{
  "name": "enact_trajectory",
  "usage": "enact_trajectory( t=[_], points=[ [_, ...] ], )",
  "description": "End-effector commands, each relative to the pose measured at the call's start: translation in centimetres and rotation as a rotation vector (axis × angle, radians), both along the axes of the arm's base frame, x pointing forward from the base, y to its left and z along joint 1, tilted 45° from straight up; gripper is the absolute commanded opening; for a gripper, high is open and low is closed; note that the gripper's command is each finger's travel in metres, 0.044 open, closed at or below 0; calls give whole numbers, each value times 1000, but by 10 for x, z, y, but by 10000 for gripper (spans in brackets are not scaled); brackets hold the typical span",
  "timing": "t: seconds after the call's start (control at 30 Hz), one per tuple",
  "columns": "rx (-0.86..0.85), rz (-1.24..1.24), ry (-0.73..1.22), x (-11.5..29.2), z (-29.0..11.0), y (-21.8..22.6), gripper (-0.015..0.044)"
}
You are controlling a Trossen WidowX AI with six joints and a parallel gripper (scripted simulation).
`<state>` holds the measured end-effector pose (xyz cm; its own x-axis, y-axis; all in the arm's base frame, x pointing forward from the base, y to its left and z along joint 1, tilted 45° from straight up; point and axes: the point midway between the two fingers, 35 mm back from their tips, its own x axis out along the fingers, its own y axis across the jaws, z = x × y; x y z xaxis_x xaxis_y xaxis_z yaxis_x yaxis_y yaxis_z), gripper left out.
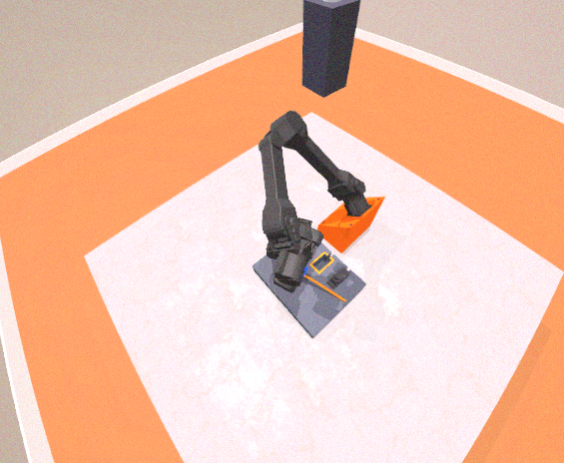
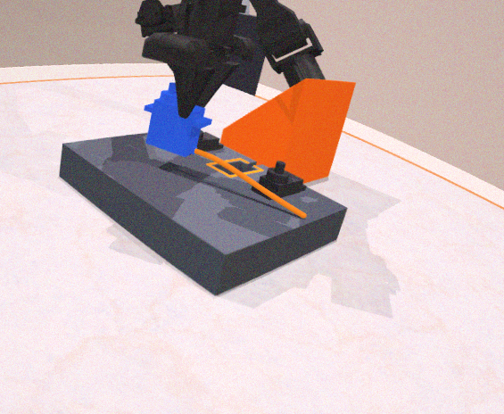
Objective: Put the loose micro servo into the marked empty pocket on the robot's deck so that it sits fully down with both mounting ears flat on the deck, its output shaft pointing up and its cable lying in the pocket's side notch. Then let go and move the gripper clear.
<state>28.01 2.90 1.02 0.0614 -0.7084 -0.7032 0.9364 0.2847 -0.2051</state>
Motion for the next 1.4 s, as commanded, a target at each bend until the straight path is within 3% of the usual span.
enact_trajectory(
  t=[0.0, 0.27, 1.37],
  points=[
    [8, 3, -12, 1, -10, 14, 0],
    [2, 62, 47, 1, -10, 14, 0],
    [-75, 863, 850, 1, -10, 14, 0]
  ],
)
